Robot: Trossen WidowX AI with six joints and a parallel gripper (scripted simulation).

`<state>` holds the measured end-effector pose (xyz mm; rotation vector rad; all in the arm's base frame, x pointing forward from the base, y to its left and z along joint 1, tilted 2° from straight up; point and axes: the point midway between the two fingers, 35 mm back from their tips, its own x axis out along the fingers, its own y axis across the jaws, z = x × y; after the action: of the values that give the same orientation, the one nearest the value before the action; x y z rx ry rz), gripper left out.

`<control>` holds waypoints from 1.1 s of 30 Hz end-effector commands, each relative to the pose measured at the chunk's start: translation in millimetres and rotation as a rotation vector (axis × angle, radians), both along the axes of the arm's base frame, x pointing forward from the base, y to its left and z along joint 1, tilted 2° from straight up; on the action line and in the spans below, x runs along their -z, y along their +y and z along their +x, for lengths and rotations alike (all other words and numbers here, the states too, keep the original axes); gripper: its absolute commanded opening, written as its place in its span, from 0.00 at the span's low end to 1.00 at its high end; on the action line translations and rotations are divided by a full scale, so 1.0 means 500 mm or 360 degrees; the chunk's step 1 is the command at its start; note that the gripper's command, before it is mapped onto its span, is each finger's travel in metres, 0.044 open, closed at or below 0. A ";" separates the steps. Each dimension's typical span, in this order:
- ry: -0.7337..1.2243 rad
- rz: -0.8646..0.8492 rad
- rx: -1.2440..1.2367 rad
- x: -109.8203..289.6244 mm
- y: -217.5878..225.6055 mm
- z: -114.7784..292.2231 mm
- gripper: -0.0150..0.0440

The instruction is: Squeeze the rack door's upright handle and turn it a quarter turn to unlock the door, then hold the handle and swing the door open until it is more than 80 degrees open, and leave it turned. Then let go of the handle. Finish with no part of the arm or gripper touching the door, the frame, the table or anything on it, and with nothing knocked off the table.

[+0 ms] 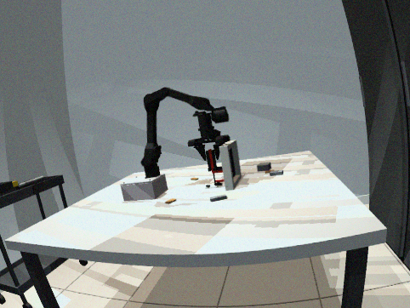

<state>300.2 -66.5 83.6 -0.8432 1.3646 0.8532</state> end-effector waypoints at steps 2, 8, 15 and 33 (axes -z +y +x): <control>-0.0008 -0.0003 -0.0401 0.001 0.002 0.000 0.75; -0.0014 -0.0010 -0.0676 0.001 0.002 0.000 0.75; -0.0014 -0.0010 -0.0676 0.001 0.002 0.000 0.73; -0.0014 -0.0010 -0.0676 0.001 0.002 0.000 0.53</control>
<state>300.2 -66.2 83.0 -1.1609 1.2016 1.1627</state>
